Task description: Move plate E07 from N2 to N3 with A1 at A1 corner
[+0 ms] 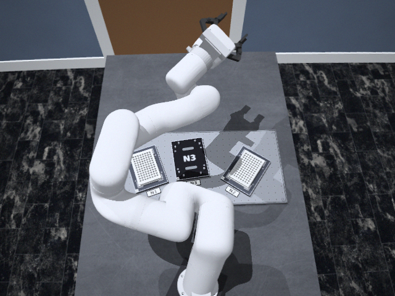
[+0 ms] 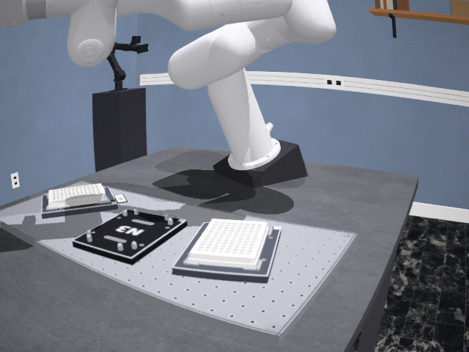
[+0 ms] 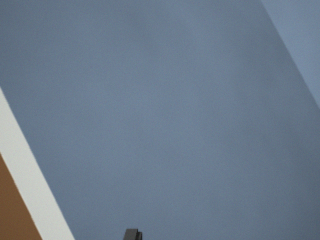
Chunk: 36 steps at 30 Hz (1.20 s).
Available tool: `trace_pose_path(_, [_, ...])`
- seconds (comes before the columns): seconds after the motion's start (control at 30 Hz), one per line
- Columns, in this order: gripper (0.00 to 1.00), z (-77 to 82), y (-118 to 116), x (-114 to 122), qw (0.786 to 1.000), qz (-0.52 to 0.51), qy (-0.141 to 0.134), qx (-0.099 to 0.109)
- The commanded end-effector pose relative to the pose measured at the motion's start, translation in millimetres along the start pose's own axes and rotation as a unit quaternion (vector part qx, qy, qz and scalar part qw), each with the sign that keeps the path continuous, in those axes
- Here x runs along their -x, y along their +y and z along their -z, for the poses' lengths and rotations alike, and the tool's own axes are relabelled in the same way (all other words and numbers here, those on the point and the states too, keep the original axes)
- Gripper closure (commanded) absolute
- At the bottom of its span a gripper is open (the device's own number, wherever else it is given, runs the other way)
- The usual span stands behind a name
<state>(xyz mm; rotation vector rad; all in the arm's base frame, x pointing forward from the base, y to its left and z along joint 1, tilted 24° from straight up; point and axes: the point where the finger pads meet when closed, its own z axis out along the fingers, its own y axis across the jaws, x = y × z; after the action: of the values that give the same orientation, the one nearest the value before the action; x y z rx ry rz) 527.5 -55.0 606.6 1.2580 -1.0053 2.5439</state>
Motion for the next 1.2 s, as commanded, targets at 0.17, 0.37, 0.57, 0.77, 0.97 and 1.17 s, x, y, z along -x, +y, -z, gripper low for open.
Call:
trace_pose_path(0.17, [0.0,9.9,-3.2,-37.3,1.0,0.001,-0.016,0.026])
trace_pose_path(0.37, [0.0,15.6,-0.8,-58.4,1.0,0.001,-0.016,0.026])
trace_pose_path(0.57, [0.0,21.9,9.3,-82.3,0.998,0.003,-0.034,0.047])
trace_pose_path(0.77, [0.0,26.0,21.8,-97.3,0.996,0.005,-0.058,0.068])
trace_pose_path(0.97, [0.0,30.4,41.6,-111.5,0.992,0.008,-0.087,0.089])
trace_pose_path(1.17, [0.0,34.0,64.2,-118.9,0.986,0.012,-0.122,0.11])
